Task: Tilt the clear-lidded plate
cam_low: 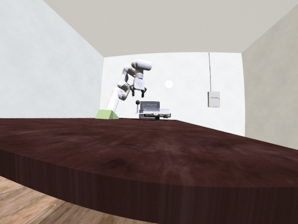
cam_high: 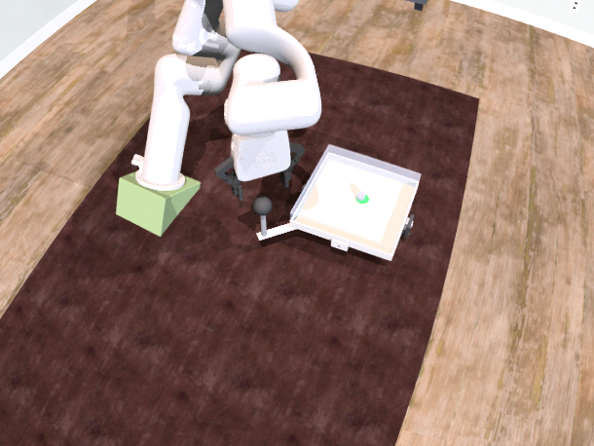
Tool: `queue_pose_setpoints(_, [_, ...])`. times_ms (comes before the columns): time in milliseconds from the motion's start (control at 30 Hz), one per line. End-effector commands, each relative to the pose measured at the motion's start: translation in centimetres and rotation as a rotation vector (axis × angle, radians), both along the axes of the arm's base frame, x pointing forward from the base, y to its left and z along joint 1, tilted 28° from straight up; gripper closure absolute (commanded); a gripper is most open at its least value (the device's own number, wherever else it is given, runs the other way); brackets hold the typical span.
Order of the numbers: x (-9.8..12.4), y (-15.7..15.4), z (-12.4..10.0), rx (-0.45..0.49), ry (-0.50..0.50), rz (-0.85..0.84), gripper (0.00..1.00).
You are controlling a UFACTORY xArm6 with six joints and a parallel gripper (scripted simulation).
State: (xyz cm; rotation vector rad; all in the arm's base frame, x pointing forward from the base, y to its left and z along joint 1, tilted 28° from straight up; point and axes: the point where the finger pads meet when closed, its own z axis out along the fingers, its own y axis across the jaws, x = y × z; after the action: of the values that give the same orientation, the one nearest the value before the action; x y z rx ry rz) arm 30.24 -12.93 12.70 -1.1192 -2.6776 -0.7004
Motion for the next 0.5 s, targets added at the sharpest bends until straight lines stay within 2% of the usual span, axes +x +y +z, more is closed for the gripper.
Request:
queue_pose_setpoints(0, [0.04,-0.07,0.07,-0.001,-0.002,-0.001,0.00])
queue_pose_setpoints(467, [0.04,-0.07,0.07,-0.001,-0.002,-0.001,0.00])
